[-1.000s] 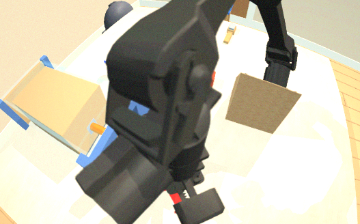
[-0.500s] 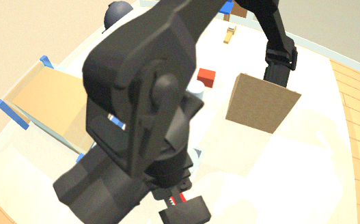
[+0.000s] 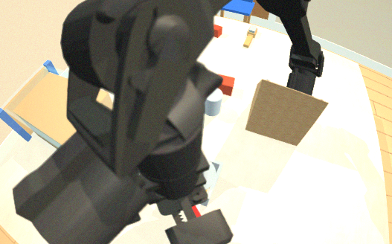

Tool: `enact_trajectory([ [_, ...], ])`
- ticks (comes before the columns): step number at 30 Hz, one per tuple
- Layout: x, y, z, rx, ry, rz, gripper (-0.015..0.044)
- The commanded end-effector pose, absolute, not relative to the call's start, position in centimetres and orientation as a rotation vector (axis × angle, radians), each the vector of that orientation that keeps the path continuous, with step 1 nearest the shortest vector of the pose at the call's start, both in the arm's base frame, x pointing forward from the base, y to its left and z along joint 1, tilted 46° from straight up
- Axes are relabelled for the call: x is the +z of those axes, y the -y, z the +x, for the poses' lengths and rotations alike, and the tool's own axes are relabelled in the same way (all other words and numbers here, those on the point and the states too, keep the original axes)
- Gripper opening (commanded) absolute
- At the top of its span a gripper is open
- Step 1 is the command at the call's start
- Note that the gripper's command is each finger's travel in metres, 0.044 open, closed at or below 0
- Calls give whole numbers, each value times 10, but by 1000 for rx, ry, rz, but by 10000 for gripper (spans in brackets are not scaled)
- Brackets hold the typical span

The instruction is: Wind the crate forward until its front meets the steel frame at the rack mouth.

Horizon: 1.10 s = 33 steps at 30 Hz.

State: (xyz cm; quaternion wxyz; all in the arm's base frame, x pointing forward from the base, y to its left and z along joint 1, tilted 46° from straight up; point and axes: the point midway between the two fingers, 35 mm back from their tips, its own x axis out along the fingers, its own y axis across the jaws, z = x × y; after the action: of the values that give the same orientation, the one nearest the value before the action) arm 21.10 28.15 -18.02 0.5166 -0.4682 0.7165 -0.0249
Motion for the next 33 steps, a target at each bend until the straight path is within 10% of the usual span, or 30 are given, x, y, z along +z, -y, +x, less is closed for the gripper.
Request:
enact_trajectory([
  [1, -172, -288, 211, -67, -1725, -1115, 0],
  [33, -190, -245, 190, -63, -1728, -1121, 0],
])
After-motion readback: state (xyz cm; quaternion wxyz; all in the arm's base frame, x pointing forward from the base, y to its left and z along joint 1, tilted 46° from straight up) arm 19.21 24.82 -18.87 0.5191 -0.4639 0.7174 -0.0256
